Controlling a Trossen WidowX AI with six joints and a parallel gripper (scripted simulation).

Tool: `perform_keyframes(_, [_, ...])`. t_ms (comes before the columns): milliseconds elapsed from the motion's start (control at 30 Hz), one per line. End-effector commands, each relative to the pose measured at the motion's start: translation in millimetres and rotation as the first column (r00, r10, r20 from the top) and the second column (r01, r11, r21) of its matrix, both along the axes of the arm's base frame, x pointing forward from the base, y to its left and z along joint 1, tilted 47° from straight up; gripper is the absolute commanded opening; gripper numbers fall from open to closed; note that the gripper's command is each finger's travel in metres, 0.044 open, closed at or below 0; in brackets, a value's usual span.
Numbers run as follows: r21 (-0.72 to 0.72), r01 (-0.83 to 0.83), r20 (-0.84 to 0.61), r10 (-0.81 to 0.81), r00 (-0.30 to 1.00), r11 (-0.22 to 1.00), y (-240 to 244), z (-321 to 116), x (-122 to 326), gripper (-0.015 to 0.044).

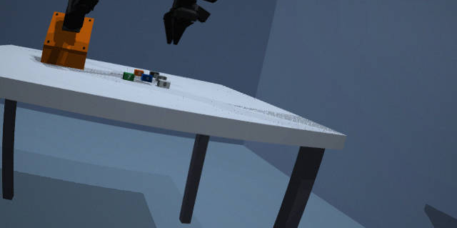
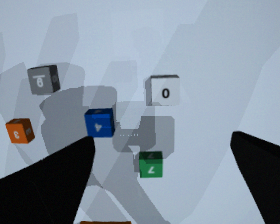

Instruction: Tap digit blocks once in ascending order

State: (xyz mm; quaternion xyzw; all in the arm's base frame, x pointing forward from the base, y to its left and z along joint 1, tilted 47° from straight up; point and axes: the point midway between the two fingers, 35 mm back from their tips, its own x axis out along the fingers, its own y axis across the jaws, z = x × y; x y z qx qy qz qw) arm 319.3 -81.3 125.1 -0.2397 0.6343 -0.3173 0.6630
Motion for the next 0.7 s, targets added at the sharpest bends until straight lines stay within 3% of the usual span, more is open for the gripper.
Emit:
perform_keyframes(0, [-0.003,-0.001,-0.003,0.001,1.0,1.0,-1.2,1.2,-1.3,0.04])
perform_keyframes(167, [-0.003,-0.001,-0.003,0.001,1.0,1.0,-1.2,1.2,-1.3,0.04])
perform_keyframes(400, [-0.006,-0.001,-0.002,0.001,1.0,1.0,-58.5,-51.9,-1.8,0.0216])
perform_keyframes(667, [-0.007,-0.001,-0.002,0.001,1.0,1.0,-60.4,-53.5,-2.2,0.002])
